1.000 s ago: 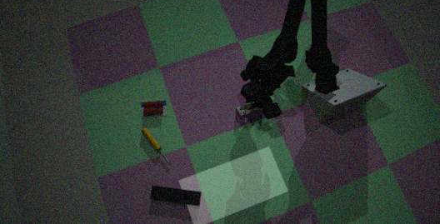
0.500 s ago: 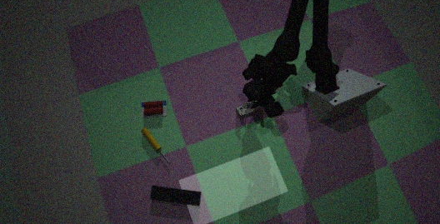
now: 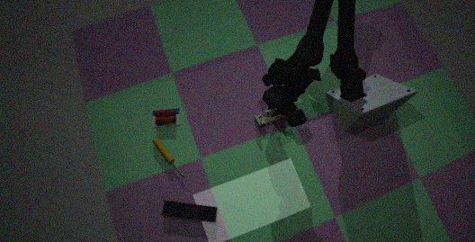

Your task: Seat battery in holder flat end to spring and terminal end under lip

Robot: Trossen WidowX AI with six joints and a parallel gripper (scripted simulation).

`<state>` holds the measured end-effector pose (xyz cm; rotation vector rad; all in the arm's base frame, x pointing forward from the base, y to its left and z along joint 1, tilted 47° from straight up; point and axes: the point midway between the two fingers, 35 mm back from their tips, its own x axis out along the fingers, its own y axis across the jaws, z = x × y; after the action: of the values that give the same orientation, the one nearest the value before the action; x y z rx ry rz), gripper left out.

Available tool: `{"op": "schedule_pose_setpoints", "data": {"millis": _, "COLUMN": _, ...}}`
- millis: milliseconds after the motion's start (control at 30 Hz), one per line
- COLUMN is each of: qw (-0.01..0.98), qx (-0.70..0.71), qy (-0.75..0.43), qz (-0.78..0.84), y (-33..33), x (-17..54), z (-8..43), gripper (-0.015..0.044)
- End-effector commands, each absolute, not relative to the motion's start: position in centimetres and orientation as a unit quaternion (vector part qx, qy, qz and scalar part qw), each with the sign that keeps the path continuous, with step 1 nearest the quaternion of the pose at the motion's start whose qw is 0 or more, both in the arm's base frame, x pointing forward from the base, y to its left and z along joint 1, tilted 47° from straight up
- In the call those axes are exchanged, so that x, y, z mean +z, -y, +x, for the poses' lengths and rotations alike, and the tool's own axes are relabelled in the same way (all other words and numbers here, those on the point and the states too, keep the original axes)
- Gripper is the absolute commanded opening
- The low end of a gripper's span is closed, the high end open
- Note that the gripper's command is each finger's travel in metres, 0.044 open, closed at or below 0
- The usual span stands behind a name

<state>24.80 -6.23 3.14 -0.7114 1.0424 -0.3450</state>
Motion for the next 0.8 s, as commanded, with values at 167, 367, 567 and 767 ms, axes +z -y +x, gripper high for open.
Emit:
{"op": "schedule_pose_setpoints", "data": {"millis": 167, "qw": 0.789, "qx": -0.160, "qy": -0.493, "qz": -0.331, "y": 6.33, "x": 2.81, "z": 24.37, "gripper": 0.0066}}
{"op": "schedule_pose_setpoints", "data": {"millis": 367, "qw": 0.788, "qx": -0.160, "qy": -0.493, "qz": -0.331, "y": 6.33, "x": 2.82, "z": 24.37, "gripper": 0.0066}}
{"op": "schedule_pose_setpoints", "data": {"millis": 567, "qw": 0.784, "qx": -0.162, "qy": -0.501, "qz": -0.327, "y": 6.35, "x": 2.77, "z": 24.48, "gripper": 0.0066}}
{"op": "schedule_pose_setpoints", "data": {"millis": 767, "qw": 0.777, "qx": -0.165, "qy": -0.515, "qz": -0.322, "y": 6.39, "x": 2.69, "z": 24.66, "gripper": 0.0066}}
